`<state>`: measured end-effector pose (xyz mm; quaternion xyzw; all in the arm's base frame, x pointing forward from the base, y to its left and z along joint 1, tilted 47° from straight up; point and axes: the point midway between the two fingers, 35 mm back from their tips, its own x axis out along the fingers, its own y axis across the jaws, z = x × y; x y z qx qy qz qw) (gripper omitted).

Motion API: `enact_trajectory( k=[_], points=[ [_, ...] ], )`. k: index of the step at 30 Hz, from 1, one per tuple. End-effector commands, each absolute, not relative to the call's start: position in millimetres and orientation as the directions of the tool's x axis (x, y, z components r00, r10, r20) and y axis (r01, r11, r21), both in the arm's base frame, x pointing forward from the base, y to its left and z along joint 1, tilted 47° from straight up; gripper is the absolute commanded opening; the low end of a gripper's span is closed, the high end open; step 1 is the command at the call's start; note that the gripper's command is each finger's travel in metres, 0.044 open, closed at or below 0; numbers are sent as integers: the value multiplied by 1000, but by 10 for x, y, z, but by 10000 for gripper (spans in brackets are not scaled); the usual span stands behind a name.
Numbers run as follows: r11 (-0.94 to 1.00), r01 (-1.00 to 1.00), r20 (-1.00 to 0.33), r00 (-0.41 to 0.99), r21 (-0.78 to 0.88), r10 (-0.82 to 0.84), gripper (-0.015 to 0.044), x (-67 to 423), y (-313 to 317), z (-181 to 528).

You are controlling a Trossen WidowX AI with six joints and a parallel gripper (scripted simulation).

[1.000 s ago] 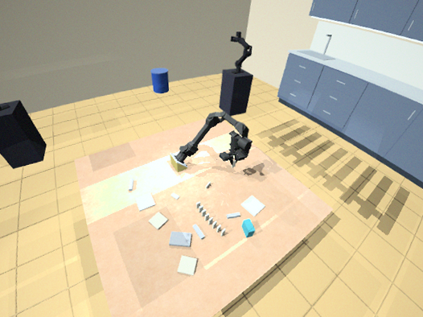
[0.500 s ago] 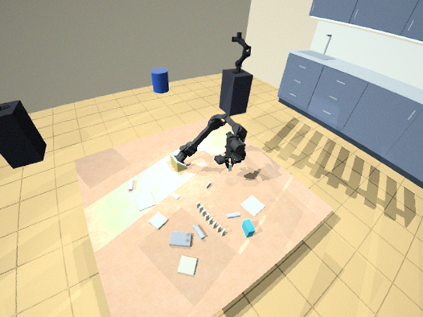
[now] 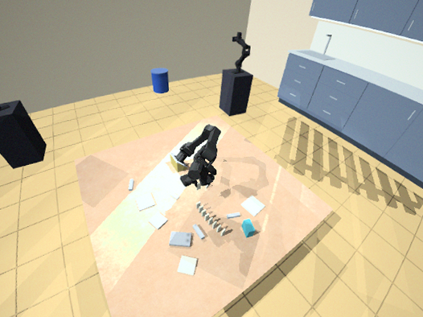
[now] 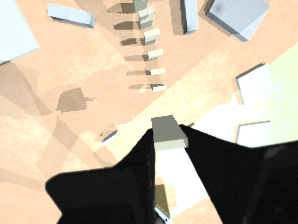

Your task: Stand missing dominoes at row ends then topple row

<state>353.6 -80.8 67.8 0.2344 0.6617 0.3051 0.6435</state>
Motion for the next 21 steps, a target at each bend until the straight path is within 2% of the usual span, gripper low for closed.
enact_trajectory(
  k=[1,8,21],
  points=[
    [694,-110,-702,-80,711,707,107,3519,-906,559],
    [694,-109,-703,-80,711,707,107,3523,-887,537],
    [694,-104,-701,-82,713,708,107,3544,-489,117]
  ],
)
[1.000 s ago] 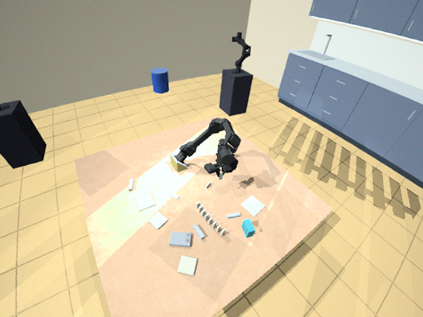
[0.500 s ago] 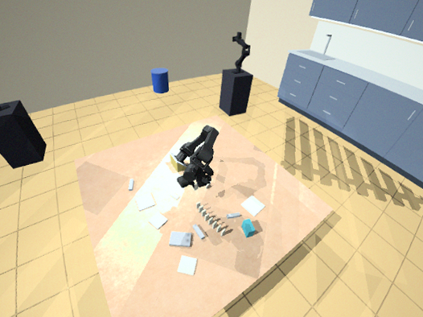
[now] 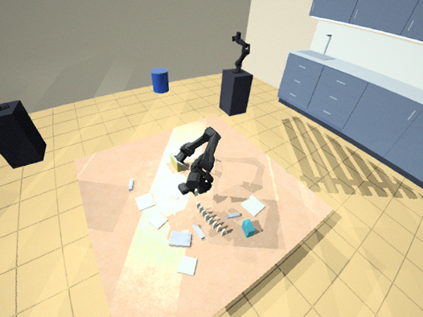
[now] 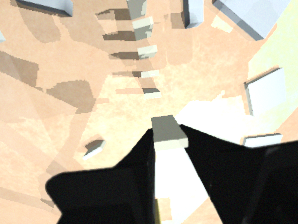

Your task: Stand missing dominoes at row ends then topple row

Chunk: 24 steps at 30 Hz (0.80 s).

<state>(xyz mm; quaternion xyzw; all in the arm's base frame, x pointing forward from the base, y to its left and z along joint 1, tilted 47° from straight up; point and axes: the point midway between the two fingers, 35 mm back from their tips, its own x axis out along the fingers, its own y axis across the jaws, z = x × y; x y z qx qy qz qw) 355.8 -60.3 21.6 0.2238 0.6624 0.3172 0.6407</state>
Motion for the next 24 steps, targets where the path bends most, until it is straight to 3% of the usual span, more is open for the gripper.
enact_trajectory(
  k=[1,24],
  points=[
    [694,-103,-701,-82,713,708,107,3541,-457,86],
    [686,-97,-692,-89,721,716,107,3405,43,-356]
  ],
)
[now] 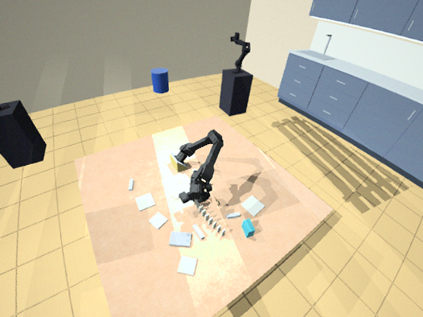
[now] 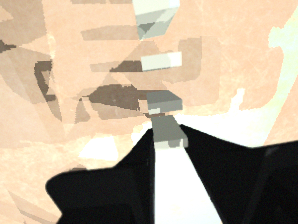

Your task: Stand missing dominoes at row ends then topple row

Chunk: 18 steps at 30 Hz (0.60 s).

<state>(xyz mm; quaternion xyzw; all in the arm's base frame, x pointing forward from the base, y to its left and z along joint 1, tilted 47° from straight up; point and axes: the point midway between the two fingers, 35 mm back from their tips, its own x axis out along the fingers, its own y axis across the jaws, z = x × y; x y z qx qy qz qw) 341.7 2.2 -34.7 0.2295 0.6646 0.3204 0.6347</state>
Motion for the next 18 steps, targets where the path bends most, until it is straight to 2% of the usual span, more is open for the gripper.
enact_trajectory(
  k=[1,5,18],
  points=[
    [686,-97,-692,-89,721,716,107,3405,43,-356],
    [686,-97,-692,-89,721,716,107,3405,43,-356],
    [686,-97,-692,-89,721,716,440,3405,43,-356]
  ],
)
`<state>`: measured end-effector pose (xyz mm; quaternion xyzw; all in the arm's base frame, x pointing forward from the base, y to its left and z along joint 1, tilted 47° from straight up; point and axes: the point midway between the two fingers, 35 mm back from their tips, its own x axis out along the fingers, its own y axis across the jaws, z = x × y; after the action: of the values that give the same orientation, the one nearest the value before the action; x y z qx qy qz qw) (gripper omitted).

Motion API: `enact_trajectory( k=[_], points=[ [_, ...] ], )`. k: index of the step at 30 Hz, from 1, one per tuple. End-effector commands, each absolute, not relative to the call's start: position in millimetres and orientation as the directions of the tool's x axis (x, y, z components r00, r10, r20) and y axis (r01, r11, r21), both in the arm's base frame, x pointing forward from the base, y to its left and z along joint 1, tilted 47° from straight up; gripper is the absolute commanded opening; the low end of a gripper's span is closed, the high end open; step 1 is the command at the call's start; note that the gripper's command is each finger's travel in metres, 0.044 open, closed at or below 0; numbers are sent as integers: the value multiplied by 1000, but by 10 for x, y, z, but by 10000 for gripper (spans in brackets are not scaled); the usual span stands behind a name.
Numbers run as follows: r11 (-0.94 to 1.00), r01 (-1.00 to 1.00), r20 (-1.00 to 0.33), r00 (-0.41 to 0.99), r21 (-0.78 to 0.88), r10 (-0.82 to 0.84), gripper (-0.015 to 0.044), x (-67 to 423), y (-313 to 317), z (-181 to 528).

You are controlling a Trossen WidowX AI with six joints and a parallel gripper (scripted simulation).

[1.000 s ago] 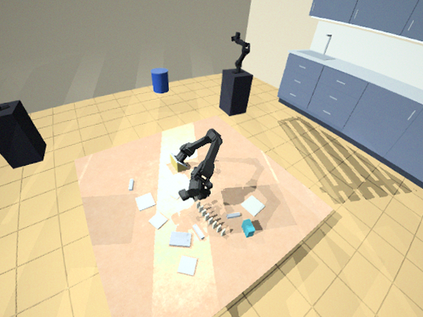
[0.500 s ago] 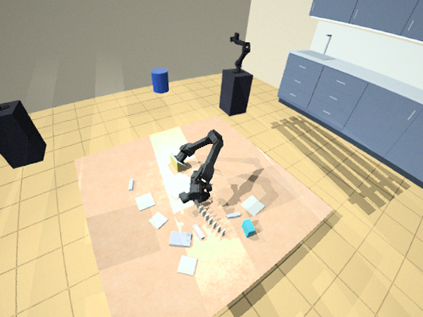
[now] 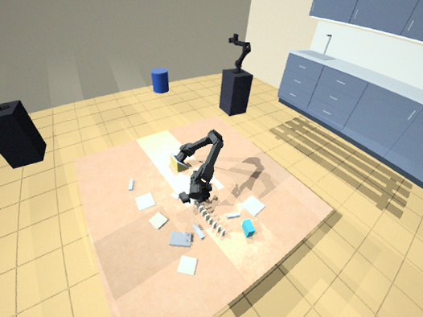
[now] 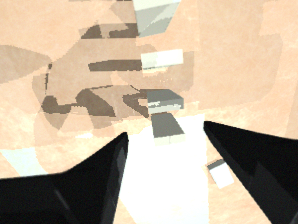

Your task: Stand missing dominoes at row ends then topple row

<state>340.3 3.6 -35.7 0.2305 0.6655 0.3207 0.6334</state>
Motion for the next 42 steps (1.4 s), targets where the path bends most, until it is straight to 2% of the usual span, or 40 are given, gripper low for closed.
enact_trajectory(
  k=[1,4,12,17,20,29,37,42],
  points=[
    [686,-97,-692,-89,721,716,440,3405,43,-356],
    [687,-90,-693,-88,721,715,440,3433,-27,-299],
    [693,-13,-692,-72,720,718,440,3524,-849,475],
    [693,-6,-691,-71,721,719,440,3512,-915,548],
    [689,-81,-693,-73,721,717,440,3414,-961,361],
    [579,-486,-697,-91,654,711,440,2657,-1013,-569],
    [576,-493,-697,-91,652,711,440,2640,-999,-596],
    [576,-494,-697,-91,652,711,440,2617,-707,-885]
  ],
)
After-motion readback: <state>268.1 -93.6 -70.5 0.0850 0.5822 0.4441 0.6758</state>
